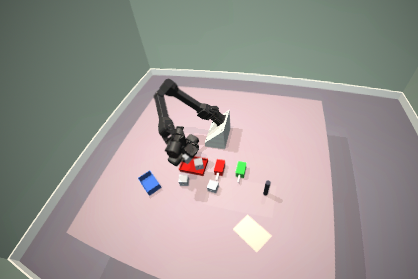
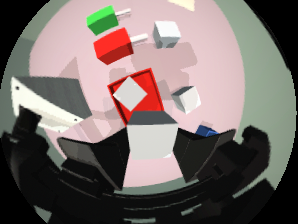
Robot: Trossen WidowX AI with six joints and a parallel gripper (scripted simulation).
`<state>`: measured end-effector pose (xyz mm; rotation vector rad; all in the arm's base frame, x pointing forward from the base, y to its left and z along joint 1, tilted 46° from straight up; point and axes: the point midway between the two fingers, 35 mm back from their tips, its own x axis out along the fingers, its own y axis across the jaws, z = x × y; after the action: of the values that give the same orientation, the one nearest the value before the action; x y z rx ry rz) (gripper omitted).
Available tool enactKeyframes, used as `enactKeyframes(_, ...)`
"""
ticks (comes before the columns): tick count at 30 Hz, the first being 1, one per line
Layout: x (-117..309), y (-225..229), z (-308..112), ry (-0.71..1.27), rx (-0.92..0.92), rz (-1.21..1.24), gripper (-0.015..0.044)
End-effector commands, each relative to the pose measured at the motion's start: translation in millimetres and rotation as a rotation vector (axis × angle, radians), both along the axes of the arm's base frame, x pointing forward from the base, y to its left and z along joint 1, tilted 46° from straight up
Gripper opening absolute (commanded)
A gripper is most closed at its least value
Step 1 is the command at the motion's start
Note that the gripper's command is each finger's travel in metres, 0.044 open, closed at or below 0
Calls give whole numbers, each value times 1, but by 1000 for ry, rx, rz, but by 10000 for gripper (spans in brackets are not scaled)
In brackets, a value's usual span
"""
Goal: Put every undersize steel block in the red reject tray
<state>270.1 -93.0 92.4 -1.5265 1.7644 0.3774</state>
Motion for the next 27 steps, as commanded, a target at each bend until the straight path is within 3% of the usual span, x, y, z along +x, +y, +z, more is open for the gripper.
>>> enactKeyframes(1, -12, -6, 10, -20, -6, 8, 0)
enactKeyframes(27, -10, -34, -18, -20, -6, 8, 0)
